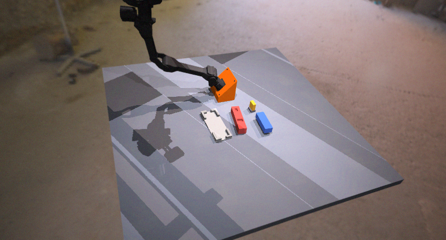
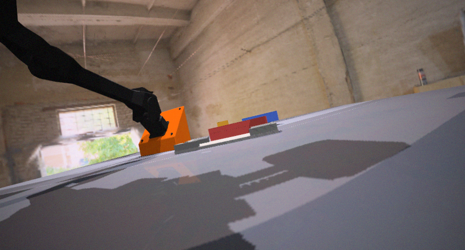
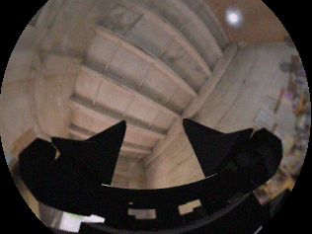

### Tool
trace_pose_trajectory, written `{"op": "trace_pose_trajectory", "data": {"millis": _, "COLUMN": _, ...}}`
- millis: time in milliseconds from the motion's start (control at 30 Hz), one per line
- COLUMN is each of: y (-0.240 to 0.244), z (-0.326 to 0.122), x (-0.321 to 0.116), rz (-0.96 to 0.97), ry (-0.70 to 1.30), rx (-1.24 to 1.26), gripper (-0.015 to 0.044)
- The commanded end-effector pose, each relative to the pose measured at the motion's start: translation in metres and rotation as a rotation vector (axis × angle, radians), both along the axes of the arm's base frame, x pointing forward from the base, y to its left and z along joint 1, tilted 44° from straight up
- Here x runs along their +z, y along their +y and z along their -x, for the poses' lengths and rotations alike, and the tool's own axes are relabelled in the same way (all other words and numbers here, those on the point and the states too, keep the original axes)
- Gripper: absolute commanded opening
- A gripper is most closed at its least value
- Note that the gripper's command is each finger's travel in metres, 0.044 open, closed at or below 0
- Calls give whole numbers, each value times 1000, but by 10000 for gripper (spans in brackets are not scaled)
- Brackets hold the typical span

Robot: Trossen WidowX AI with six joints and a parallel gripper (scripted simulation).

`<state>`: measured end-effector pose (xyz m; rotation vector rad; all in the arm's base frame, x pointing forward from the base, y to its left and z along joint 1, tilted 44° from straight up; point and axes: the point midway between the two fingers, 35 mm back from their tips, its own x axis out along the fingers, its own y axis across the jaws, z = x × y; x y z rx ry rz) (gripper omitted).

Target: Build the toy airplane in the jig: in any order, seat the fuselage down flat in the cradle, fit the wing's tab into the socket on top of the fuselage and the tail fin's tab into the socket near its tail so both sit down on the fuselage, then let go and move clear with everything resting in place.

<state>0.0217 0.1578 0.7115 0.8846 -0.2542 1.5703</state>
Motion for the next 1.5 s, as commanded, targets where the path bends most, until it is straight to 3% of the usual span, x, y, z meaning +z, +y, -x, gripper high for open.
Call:
{"op": "trace_pose_trajectory", "data": {"millis": 0, "y": 0, "z": 0, "x": 0, "rz": 0, "ry": 0, "rx": 0, "gripper": 426}}
{"op": "trace_pose_trajectory", "data": {"millis": 133, "y": 16, "z": -11, "x": -10, "rz": 45, "ry": 27, "rx": -31, "gripper": 440}}
{"op": "trace_pose_trajectory", "data": {"millis": 333, "y": 71, "z": -64, "x": -57, "rz": 230, "ry": 146, "rx": -170, "gripper": 440}}
{"op": "trace_pose_trajectory", "data": {"millis": 800, "y": 156, "z": -190, "x": -227, "rz": 715, "ry": 503, "rx": -459, "gripper": 440}}
{"op": "trace_pose_trajectory", "data": {"millis": 1133, "y": 149, "z": -260, "x": -376, "rz": 1095, "ry": 769, "rx": -703, "gripper": 440}}
{"op": "trace_pose_trajectory", "data": {"millis": 1467, "y": 82, "z": -290, "x": -526, "rz": 1537, "ry": 1045, "rx": -976, "gripper": 440}}
